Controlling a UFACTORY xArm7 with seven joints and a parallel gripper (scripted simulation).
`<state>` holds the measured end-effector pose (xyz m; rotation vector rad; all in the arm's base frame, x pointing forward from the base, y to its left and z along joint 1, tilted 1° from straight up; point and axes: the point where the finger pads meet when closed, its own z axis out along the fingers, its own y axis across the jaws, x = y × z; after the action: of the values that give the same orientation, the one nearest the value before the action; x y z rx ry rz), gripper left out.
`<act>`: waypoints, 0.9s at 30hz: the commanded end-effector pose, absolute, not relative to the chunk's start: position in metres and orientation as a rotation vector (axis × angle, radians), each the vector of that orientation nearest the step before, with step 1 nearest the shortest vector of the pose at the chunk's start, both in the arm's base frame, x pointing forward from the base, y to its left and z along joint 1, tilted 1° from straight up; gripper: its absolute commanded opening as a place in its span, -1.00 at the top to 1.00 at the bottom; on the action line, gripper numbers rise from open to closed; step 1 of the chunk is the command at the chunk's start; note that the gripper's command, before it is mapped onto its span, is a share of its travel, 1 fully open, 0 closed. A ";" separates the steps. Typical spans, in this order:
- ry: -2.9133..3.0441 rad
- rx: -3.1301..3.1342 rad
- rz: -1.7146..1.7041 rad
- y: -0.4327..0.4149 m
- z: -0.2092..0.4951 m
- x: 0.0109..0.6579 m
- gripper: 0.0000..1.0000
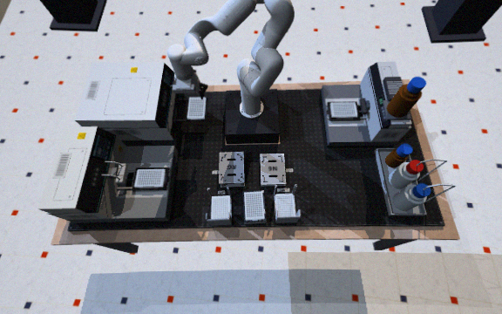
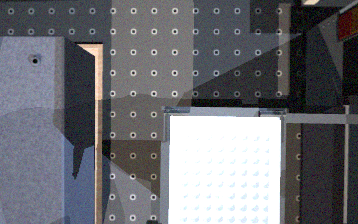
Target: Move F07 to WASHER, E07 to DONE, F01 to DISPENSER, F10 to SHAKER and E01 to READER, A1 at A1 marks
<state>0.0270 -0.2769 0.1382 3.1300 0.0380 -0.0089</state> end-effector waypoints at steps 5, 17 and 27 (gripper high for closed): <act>0.038 3.126 -0.008 -0.278 0.140 0.027 -1.00; 0.037 3.126 -0.008 -0.279 0.129 0.027 -1.00; 0.037 3.126 -0.008 -0.279 0.118 0.027 -1.00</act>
<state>0.0268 -0.2769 0.1186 3.1306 0.0378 -0.0091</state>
